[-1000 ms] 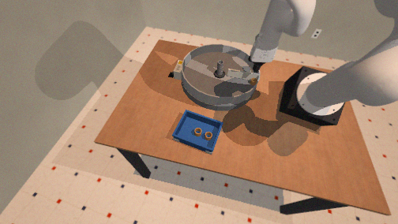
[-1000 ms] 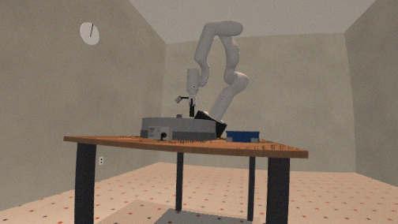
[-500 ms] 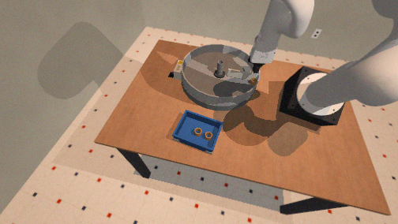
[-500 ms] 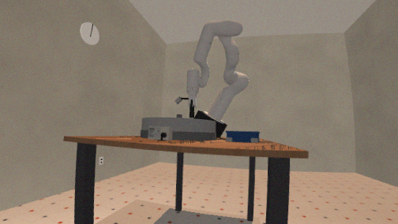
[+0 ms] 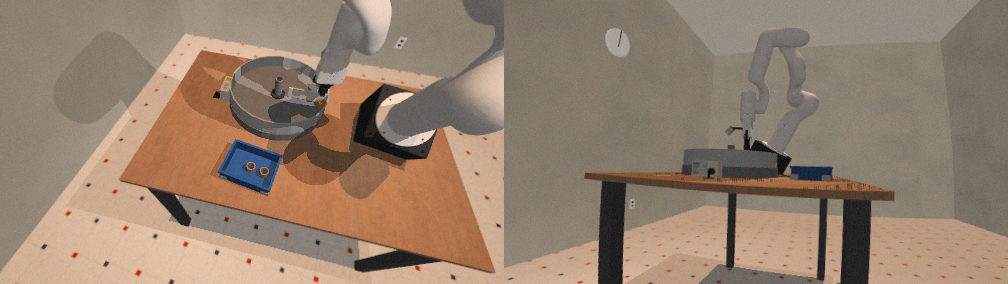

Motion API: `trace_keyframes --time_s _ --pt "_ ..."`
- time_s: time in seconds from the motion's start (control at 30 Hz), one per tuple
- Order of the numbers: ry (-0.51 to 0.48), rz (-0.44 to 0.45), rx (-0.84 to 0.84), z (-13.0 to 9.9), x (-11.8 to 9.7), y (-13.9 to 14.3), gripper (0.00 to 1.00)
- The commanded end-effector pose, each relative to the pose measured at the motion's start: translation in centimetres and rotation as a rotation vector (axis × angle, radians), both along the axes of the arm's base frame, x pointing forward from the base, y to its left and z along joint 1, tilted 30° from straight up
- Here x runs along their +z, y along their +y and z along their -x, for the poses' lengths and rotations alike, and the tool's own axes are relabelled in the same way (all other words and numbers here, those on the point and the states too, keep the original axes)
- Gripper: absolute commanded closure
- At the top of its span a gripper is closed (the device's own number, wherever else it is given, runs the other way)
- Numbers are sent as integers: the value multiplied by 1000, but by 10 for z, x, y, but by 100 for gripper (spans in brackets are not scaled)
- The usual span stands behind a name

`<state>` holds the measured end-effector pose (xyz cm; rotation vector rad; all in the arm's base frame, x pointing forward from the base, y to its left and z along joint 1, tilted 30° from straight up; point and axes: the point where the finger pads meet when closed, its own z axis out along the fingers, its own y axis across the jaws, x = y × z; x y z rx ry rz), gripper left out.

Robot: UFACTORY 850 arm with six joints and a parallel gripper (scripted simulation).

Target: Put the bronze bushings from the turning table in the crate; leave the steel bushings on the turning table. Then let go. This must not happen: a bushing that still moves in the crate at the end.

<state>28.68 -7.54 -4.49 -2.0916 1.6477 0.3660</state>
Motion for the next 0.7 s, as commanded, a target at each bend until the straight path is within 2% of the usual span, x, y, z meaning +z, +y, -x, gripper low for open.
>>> trace_keyframes --time_s 0.0,0.67 --pt "-2 1 -1 -1 -6 3 100" --pt "-2 1 -1 -3 -30 17 100"
